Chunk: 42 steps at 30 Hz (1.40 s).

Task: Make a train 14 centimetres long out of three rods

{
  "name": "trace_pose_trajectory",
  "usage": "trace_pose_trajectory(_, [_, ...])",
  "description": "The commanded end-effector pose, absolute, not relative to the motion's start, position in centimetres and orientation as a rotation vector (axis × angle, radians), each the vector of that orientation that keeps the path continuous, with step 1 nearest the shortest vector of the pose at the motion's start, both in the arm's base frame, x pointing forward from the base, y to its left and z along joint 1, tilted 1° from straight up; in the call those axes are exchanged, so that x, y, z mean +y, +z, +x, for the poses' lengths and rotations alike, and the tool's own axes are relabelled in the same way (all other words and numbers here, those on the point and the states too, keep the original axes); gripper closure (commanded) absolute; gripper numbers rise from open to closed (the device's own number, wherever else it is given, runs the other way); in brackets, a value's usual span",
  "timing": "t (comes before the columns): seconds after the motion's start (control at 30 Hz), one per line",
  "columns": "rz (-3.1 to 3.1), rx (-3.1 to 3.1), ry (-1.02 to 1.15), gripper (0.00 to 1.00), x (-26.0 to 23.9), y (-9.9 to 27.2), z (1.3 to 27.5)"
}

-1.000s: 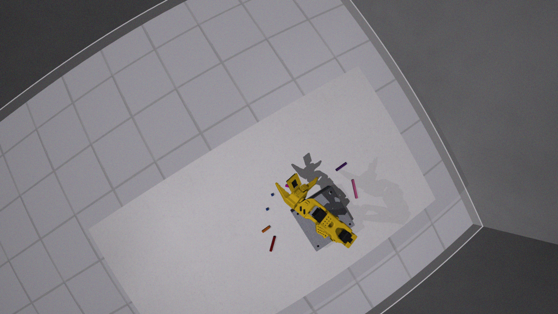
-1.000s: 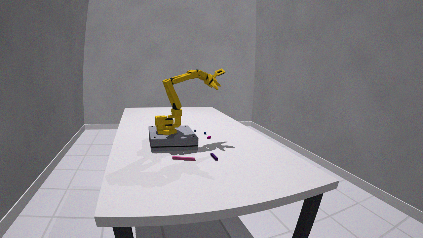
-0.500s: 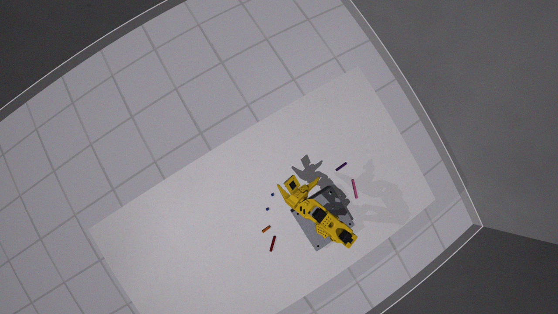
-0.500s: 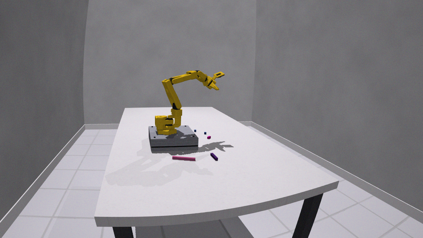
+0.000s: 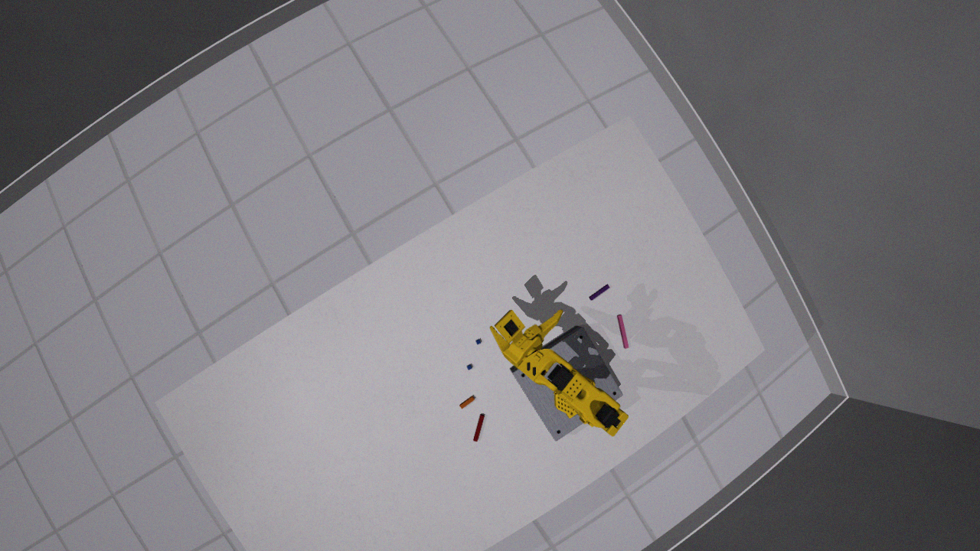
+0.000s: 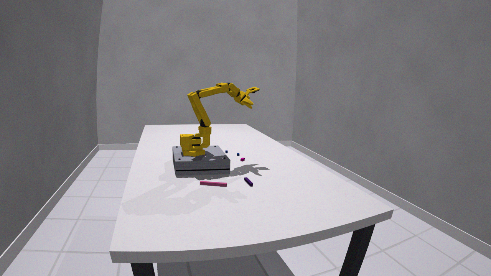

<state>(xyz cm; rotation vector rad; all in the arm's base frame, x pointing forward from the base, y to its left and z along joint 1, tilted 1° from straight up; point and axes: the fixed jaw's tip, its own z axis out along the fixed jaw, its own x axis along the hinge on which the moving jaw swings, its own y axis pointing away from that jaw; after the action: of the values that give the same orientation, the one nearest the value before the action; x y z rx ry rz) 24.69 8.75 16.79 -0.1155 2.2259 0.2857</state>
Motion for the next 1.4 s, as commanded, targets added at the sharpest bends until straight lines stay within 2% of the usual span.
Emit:
trace_pose_trajectory(0.0, [-0.150, 2.245, 0.265, 0.00, 8.6, 16.4, 24.3])
trace_pose_trajectory(1.37, [-0.540, 2.372, 0.079, 0.00, 7.8, 13.1, 21.8])
